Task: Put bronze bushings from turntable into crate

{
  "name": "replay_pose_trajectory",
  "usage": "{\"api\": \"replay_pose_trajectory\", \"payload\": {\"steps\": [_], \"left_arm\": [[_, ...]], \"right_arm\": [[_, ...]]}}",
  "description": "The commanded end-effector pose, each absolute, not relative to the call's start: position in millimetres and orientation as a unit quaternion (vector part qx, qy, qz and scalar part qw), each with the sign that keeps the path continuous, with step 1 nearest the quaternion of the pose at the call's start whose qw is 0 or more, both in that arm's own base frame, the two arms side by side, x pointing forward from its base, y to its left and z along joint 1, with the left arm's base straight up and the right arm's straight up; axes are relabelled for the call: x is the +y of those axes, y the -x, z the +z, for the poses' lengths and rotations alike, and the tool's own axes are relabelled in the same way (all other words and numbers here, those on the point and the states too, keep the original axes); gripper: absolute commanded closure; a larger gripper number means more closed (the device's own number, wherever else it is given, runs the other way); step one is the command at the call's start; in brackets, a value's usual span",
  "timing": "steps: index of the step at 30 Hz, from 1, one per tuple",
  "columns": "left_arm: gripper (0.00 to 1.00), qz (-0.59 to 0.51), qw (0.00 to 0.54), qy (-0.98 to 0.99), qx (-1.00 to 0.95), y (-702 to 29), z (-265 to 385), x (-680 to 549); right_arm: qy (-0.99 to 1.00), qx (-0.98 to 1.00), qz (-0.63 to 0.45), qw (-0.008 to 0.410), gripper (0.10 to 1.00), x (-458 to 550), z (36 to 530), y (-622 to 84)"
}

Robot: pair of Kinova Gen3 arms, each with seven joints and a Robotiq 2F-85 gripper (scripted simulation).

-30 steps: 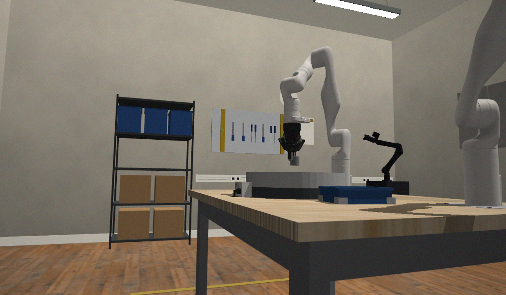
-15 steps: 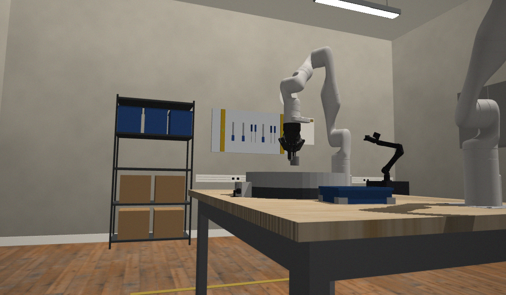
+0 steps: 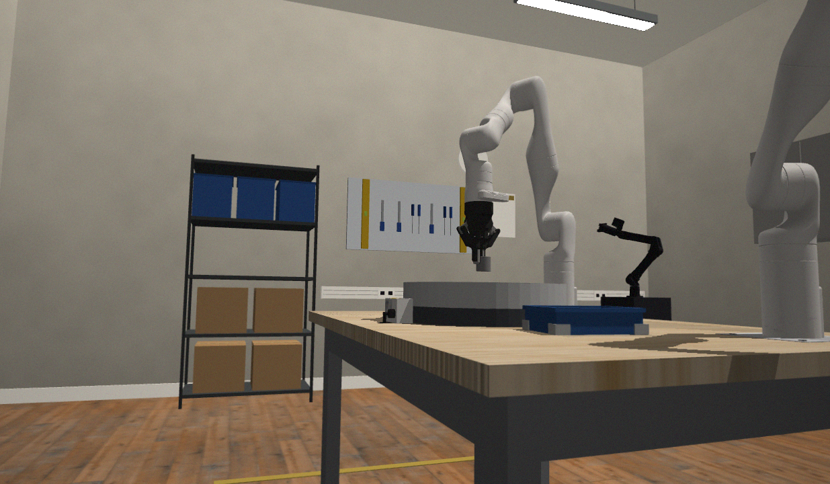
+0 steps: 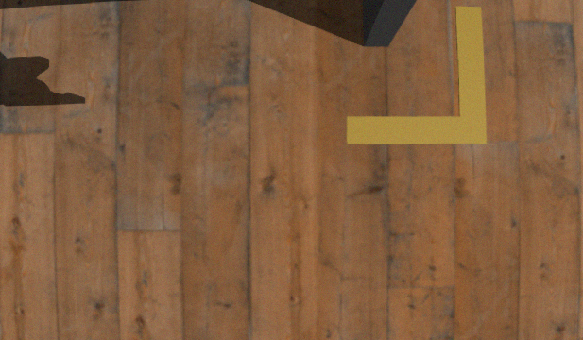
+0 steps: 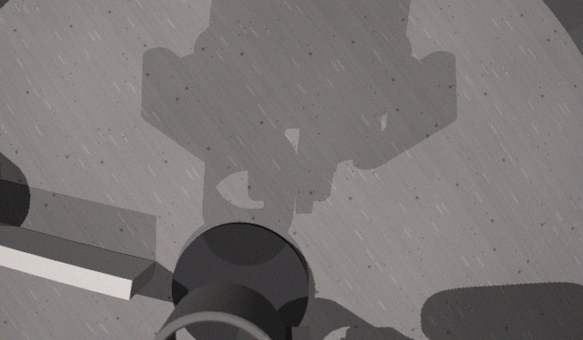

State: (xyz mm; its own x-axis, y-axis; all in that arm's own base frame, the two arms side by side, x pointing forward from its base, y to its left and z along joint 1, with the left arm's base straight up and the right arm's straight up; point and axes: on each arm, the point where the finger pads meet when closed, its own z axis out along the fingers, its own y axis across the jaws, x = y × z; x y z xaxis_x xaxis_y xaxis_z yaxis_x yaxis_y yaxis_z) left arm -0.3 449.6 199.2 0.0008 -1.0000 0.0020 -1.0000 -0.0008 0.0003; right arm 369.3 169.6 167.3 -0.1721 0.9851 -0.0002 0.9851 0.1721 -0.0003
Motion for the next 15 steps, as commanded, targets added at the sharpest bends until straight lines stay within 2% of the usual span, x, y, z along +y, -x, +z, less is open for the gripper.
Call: {"api": "replay_pose_trajectory", "payload": {"steps": [1,15], "left_arm": [[0.001,0.000,0.000,-0.707,-0.707,0.4,200.0,450.0],[0.001,0.000,0.000,-0.707,-0.707,0.4,200.0,450.0]], "right_arm": [[0.643,-0.766,-0.001,0.000,1.000,169.8,167.9,-369.7],[0.643,-0.766,-0.001,0.000,1.000,169.8,142.0,-369.7]]}}
